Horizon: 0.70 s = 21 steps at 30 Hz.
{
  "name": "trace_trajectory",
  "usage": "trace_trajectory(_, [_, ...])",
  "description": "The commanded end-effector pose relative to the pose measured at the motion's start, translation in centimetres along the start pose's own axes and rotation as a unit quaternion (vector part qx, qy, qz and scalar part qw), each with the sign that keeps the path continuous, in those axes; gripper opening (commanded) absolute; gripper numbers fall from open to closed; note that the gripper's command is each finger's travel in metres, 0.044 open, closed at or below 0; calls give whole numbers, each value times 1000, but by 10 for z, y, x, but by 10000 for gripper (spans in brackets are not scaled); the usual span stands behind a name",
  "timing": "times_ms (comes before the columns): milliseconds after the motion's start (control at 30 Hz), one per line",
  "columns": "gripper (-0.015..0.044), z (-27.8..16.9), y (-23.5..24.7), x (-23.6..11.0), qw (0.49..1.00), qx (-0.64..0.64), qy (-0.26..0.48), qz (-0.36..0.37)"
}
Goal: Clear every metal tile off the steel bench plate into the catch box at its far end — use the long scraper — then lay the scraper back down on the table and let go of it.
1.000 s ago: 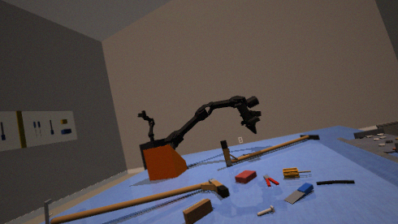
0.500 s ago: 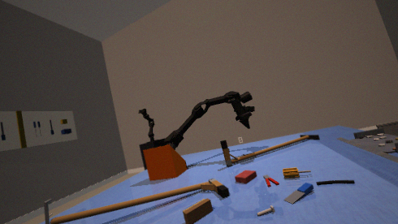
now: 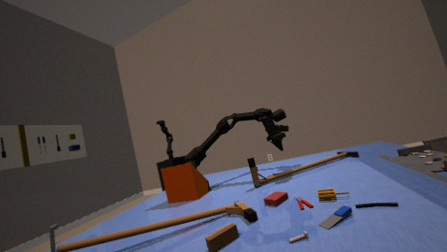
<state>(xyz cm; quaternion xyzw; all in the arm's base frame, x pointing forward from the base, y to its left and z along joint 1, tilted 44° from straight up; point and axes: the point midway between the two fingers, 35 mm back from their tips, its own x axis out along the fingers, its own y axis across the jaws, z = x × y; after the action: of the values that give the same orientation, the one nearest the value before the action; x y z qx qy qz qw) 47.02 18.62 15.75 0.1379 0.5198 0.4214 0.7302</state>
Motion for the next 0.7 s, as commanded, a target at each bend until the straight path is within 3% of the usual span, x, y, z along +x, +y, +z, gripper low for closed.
trace_trajectory(0, [0, -2, -1, 12, 1000, 2, 2, -2])
trace_trajectory(667, [0, -12, -1, 63, 1000, 2, 1, -1])
